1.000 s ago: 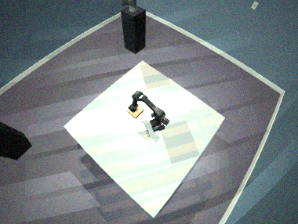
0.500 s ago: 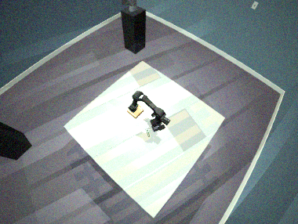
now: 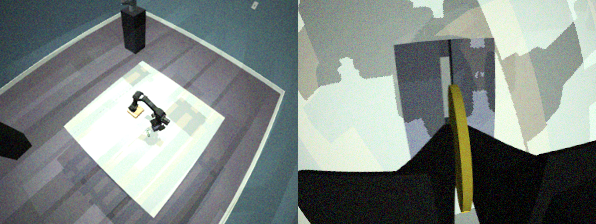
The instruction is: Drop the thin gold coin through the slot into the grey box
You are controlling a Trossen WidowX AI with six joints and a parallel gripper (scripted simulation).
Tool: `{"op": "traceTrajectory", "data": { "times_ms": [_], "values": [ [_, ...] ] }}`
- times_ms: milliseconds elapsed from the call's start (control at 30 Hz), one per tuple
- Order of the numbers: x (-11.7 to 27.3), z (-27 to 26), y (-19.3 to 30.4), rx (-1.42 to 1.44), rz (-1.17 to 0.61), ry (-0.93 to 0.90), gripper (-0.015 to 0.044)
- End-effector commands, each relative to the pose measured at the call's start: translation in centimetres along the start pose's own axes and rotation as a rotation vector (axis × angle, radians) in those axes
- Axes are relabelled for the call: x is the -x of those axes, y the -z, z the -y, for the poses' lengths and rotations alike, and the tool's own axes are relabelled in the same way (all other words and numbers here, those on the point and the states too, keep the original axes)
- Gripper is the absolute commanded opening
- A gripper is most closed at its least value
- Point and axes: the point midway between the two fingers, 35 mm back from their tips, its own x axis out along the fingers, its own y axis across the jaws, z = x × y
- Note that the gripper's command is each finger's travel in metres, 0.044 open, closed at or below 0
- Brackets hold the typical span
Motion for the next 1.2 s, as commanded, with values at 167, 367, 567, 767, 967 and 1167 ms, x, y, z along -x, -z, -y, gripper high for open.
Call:
{"op": "traceTrajectory", "data": {
  "times_ms": [167, 367, 567, 767, 967, 1167],
  "values": [
    [-0.5, 0.0, 0.0, 0.000, 0.000, 0.000, 0.0000],
    [-0.8, 0.0, 0.0, -0.001, 0.000, 0.000, 0.0000],
    [-1.1, 0.0, 0.0, -0.001, 0.000, 0.000, 0.0000],
    [-1.1, 0.0, 0.0, -0.001, 0.000, 0.000, 0.0026],
    [-1.1, 0.0, 0.0, -0.001, 0.000, 0.000, 0.0161],
    [-1.1, 0.0, 0.0, -0.001, 0.000, 0.000, 0.0161]
  ]
}}
